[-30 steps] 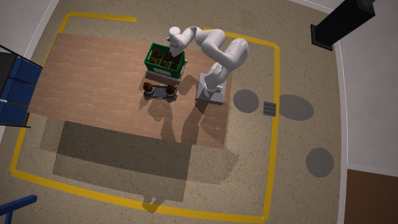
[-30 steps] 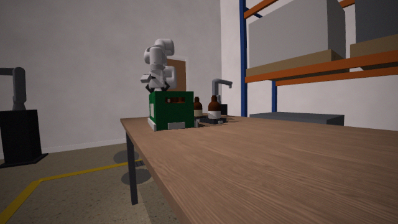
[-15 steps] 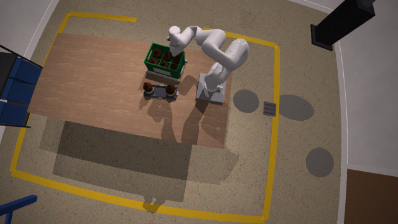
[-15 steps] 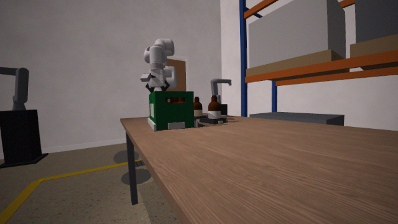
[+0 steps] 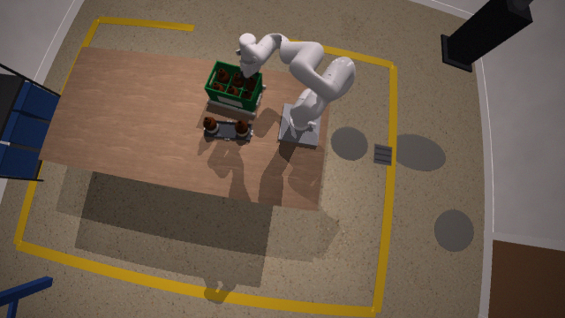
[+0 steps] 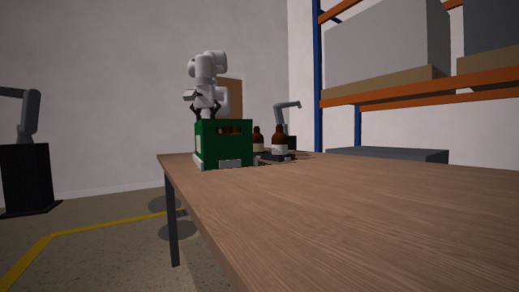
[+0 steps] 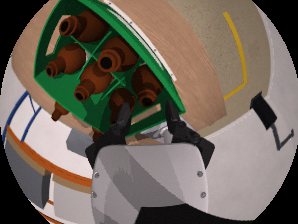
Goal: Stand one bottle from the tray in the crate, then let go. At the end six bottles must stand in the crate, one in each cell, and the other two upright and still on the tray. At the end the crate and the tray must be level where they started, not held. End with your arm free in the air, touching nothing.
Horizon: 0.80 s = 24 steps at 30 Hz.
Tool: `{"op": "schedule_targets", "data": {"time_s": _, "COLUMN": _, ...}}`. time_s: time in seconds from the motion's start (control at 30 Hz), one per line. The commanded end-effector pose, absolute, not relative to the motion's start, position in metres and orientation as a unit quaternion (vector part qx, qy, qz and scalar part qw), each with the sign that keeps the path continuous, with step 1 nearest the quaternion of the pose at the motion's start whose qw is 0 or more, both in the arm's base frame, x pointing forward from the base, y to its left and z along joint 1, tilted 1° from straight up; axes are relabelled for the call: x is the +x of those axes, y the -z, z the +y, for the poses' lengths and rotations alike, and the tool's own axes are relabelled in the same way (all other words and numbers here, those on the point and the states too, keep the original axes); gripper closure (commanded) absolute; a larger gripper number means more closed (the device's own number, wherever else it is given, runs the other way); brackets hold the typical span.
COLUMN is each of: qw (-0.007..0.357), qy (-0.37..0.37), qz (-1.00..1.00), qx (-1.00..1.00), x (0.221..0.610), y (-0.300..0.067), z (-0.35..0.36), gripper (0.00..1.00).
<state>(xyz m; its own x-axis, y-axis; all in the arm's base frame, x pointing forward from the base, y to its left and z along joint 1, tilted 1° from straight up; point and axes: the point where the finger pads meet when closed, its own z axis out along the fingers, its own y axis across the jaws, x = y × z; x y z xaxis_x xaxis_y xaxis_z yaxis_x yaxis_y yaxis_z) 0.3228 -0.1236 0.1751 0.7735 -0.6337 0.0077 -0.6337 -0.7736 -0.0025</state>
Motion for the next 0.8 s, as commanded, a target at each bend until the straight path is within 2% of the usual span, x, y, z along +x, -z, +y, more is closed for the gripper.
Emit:
{"op": "schedule_targets", "data": {"time_s": 0.0, "qw": 0.000, "qy": -0.006, "qz": -0.336, "qx": 0.942, "x": 0.324, "y": -0.187, "z": -0.124, "gripper": 0.35}}
{"op": "schedule_targets", "data": {"time_s": 0.77, "qw": 0.000, "qy": -0.006, "qz": -0.336, "qx": 0.942, "x": 0.323, "y": -0.227, "z": -0.123, "gripper": 0.35}}
